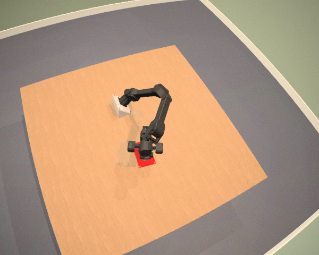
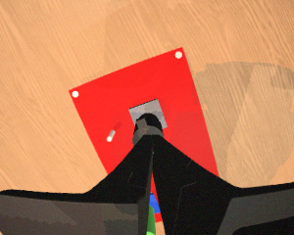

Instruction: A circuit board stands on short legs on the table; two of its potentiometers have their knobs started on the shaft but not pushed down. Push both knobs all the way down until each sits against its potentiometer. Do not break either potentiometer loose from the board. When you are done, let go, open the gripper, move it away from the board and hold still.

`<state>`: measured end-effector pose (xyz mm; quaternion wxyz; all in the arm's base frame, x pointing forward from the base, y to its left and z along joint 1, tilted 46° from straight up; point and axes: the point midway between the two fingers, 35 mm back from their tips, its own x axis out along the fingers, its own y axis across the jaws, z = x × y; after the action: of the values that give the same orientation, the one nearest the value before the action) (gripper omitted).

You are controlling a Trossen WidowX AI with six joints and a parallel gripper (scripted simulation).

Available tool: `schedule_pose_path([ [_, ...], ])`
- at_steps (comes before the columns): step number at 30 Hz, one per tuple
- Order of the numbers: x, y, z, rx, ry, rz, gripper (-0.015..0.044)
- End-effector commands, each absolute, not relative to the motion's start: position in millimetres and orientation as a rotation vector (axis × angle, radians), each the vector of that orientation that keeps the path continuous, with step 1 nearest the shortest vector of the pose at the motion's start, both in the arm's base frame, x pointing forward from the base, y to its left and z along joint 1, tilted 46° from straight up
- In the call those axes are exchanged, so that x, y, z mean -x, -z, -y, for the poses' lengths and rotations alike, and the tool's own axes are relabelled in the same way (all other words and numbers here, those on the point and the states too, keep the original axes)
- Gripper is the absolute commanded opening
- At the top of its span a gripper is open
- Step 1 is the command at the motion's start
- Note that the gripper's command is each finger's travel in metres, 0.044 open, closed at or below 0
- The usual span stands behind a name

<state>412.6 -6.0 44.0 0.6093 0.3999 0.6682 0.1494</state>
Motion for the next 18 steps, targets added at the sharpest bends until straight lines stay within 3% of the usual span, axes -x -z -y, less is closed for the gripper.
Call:
schedule_pose_path([
  [1, -413.2, -44.9, 5.3, -0.930, -0.347, -1.540, 0.0000],
  [18, -412.9, -42.7, 3.0, -0.930, -0.347, -1.540, 0.0000],
])
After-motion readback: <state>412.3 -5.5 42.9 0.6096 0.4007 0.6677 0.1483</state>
